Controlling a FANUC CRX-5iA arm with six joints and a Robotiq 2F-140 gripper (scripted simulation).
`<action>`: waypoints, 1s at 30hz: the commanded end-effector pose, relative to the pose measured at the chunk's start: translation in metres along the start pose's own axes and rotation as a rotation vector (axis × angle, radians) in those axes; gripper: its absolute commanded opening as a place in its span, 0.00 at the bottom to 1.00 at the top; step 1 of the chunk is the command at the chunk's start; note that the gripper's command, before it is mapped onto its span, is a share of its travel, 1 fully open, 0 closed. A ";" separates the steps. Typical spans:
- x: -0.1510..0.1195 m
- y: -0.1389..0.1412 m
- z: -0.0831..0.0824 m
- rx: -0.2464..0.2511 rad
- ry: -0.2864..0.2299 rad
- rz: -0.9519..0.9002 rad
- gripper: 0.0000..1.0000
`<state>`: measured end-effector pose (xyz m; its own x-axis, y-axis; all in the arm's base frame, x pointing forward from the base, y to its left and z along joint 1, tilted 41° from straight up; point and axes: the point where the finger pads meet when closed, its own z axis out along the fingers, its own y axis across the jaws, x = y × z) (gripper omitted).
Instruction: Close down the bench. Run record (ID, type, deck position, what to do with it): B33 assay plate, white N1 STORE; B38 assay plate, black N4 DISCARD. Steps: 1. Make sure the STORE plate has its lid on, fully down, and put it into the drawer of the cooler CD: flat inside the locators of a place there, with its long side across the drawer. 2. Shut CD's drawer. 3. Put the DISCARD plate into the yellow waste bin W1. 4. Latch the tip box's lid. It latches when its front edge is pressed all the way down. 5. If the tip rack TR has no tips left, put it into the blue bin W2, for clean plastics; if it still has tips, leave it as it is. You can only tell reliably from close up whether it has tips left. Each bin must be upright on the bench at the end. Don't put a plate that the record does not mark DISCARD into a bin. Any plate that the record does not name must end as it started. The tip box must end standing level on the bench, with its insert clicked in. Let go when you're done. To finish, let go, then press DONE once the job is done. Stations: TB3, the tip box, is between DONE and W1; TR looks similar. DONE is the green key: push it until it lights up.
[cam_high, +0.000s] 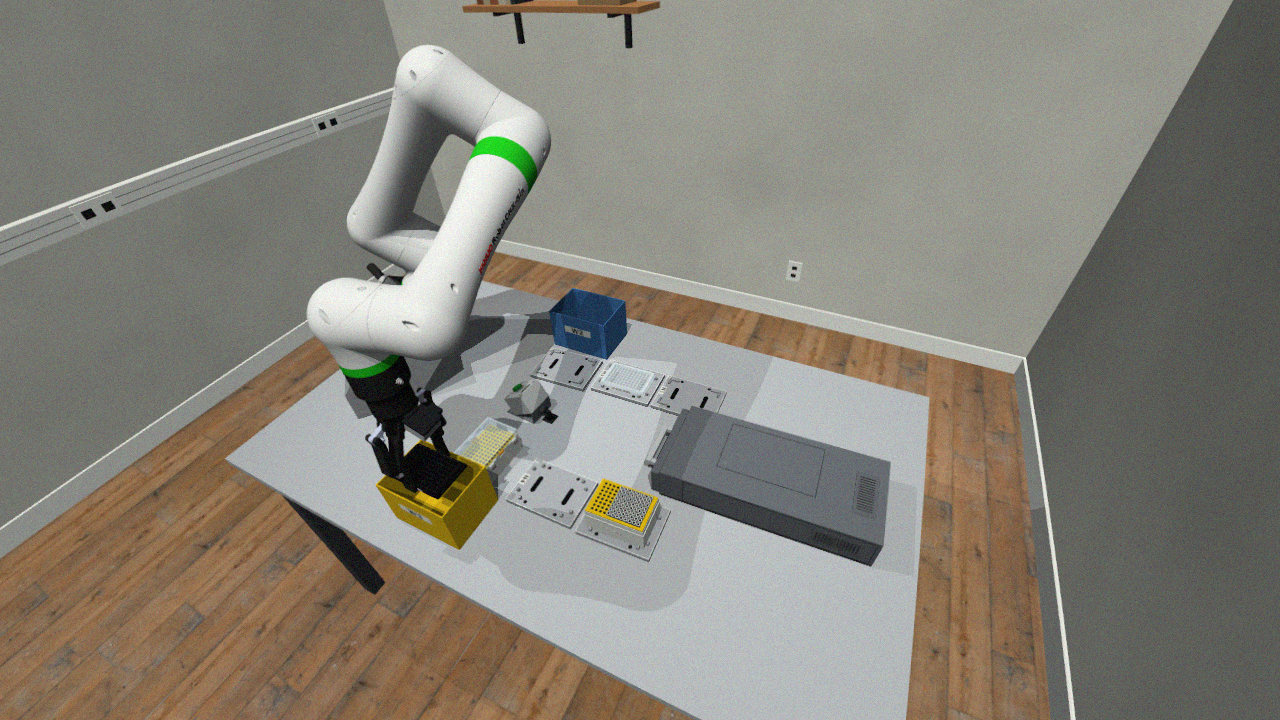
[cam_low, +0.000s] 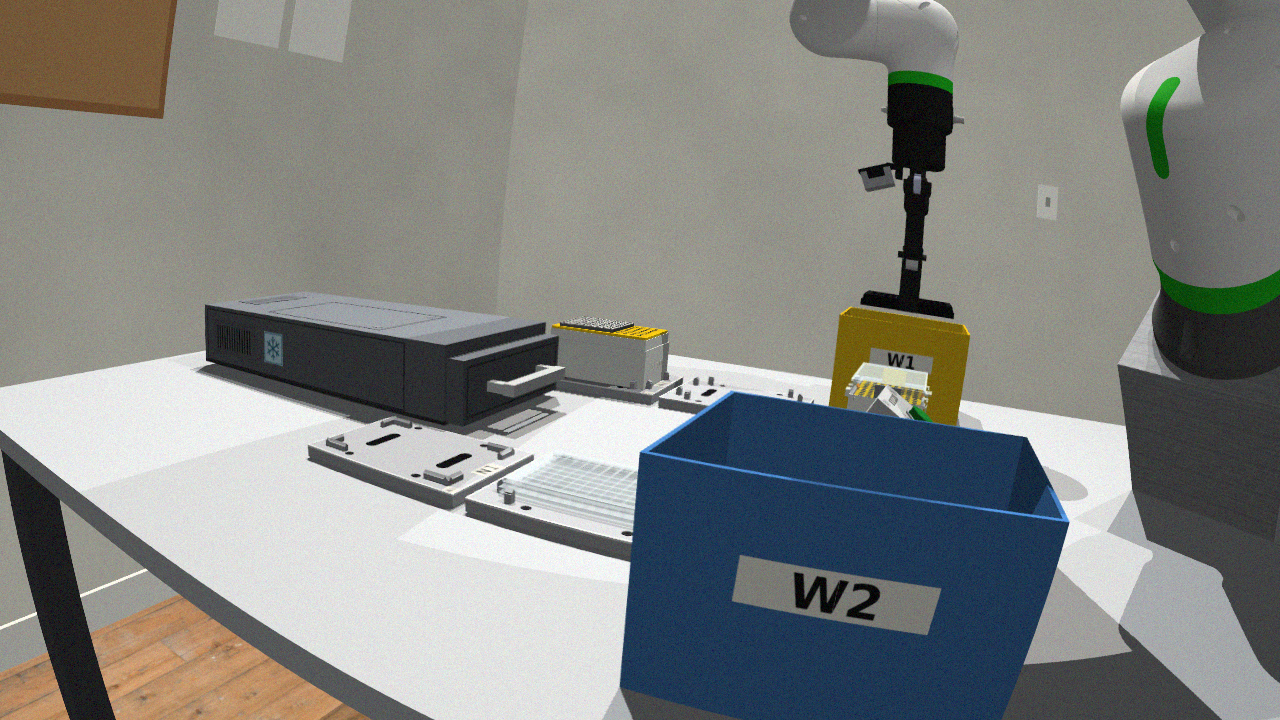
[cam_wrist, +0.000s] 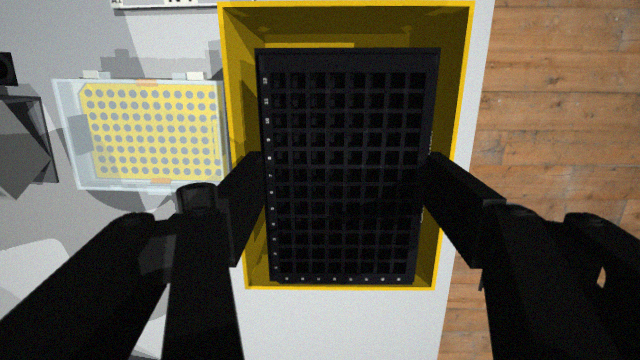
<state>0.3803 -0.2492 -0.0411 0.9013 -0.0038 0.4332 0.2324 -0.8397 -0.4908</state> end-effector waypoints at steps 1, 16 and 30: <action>0.000 0.000 0.001 -0.001 0.000 0.000 0.10; 0.000 0.000 0.019 -0.001 0.000 -0.001 0.10; 0.000 0.000 0.034 -0.001 0.000 -0.001 0.10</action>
<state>0.3930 -0.2302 -0.0672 0.9013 -0.0038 0.4332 0.2326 -0.8395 -0.4911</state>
